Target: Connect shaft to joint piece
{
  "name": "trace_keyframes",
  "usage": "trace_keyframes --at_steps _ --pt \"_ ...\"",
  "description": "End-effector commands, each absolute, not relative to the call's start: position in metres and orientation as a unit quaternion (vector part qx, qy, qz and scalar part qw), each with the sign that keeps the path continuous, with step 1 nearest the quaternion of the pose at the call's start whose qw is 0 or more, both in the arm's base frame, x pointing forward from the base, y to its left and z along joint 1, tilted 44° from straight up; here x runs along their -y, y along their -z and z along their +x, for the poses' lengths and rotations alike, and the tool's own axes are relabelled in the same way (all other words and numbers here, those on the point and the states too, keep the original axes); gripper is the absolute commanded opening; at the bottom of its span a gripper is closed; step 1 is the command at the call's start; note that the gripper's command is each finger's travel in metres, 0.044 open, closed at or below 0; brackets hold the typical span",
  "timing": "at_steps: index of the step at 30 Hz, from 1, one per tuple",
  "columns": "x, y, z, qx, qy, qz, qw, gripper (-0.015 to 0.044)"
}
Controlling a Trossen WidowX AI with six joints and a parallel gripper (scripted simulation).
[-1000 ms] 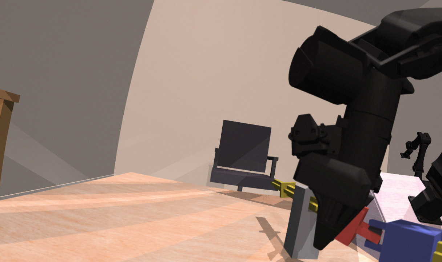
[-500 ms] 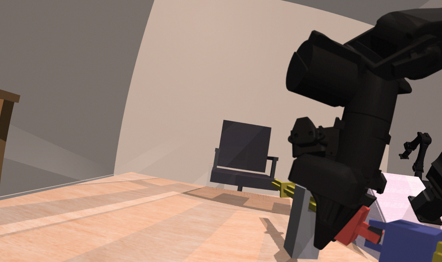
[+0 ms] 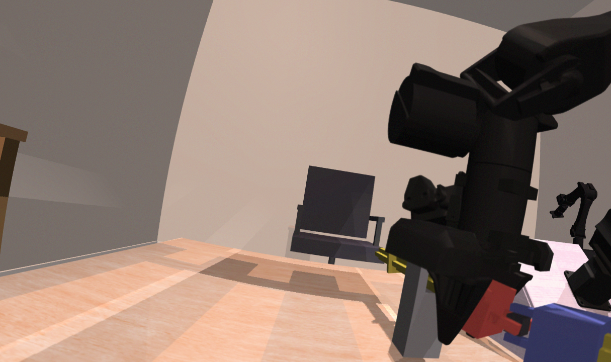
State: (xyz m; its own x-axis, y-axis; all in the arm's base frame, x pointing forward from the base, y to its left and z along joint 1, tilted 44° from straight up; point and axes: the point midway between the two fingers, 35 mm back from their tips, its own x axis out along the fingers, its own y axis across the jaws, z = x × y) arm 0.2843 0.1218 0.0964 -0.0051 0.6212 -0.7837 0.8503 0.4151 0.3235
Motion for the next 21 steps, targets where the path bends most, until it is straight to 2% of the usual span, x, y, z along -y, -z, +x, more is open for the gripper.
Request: trace_keyframes --at_steps 1,21 --pt "-0.121 -0.094 0.281 -0.702 0.140 0.542 0.441 0.0000" --pt "-0.121 -0.088 0.266 -0.696 0.222 0.611 0.304 0.0000"
